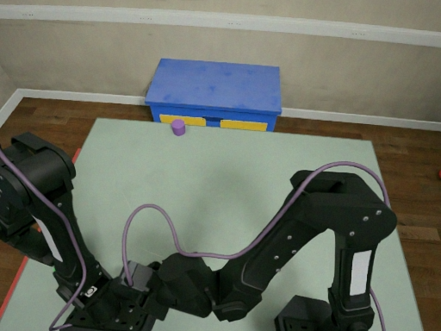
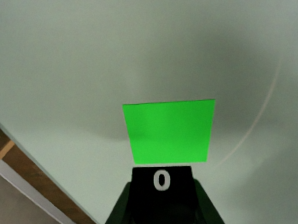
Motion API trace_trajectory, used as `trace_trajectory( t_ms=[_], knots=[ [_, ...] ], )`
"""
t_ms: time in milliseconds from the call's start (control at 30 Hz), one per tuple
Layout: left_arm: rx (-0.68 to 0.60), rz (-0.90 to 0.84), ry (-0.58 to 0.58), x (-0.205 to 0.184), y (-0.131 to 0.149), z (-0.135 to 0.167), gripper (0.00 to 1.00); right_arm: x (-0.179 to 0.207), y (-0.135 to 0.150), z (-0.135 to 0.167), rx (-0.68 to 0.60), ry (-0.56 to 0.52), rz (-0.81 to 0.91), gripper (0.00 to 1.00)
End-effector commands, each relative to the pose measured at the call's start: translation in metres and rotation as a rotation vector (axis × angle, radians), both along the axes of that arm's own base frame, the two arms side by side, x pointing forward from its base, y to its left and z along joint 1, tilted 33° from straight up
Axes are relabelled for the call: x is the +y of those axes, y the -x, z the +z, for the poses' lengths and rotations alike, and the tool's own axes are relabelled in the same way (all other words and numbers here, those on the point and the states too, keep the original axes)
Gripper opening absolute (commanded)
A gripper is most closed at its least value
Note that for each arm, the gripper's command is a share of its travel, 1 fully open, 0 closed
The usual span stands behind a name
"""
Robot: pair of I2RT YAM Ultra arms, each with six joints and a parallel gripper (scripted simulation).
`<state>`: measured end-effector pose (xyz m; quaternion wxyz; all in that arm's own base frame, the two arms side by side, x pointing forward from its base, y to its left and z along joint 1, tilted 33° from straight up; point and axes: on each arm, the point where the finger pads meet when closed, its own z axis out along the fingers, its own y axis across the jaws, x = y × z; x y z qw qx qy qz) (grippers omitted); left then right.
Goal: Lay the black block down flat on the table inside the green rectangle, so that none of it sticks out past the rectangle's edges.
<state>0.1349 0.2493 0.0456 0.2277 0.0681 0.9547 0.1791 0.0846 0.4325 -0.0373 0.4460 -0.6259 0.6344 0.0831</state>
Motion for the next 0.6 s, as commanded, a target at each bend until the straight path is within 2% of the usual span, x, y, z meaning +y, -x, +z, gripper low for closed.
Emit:
trace_trajectory(
  t_ms=[0,567],
  knots=[
    [0.004,0.01,0.006,0.001,-0.003,-0.013,0.27,0.021,0.004,0.019,0.003,-0.075,0.006,0.46],
    [0.003,0.009,0.007,0.002,-0.012,-0.03,0.27,0.021,0.004,0.019,0.003,-0.075,0.006,0.46]
  ],
)
